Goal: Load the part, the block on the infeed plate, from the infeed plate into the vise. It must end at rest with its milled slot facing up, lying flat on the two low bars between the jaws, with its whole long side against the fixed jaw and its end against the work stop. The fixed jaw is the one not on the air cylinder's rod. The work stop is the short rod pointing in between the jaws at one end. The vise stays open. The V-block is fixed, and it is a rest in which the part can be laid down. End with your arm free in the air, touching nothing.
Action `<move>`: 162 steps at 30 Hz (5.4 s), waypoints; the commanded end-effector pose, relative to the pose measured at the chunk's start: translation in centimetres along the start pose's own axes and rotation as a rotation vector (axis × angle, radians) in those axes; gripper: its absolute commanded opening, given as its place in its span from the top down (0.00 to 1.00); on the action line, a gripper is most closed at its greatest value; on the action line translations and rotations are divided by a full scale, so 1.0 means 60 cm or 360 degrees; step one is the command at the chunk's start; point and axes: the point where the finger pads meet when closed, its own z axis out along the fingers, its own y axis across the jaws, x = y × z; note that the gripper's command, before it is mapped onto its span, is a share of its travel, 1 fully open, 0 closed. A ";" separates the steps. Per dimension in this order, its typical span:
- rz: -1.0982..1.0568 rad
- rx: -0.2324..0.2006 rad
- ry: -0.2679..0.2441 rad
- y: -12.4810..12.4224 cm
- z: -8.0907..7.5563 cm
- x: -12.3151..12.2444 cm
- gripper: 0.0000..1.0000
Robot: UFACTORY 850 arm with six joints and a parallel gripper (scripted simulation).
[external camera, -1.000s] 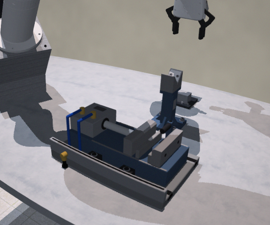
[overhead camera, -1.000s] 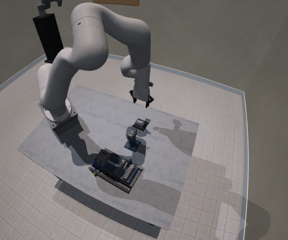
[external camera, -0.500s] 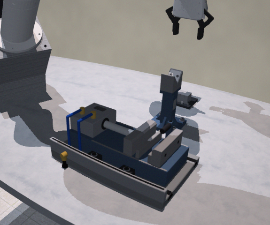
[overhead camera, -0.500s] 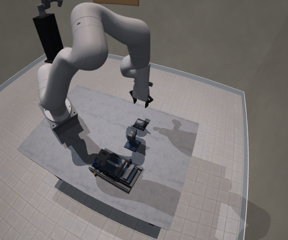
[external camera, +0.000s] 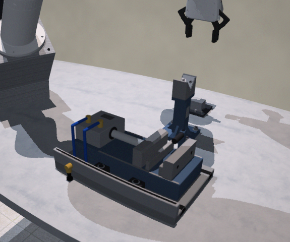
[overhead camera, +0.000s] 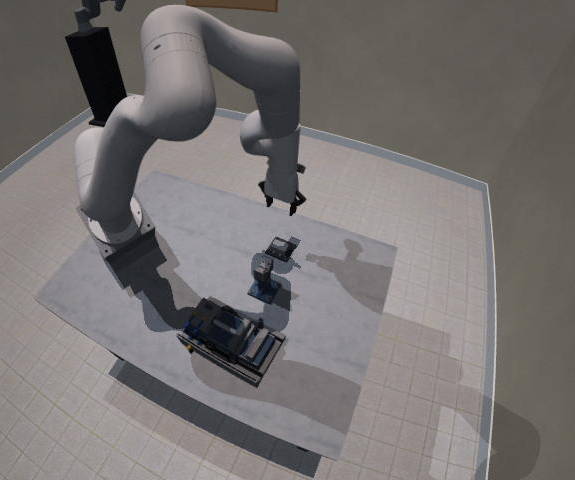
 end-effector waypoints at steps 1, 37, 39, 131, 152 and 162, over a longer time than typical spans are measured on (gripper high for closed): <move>0.0001 -0.0001 0.0002 0.001 -0.001 0.001 0.11; 0.0001 -0.0001 0.0002 0.001 0.020 0.001 0.11; 0.0001 -0.0001 0.0002 0.001 0.024 0.001 0.11; 0.0001 -0.0001 0.0002 0.000 0.314 0.001 0.11; 0.0001 -0.0001 0.0002 0.000 0.349 0.001 0.11; 0.0001 -0.0001 0.0002 0.000 0.354 0.001 0.11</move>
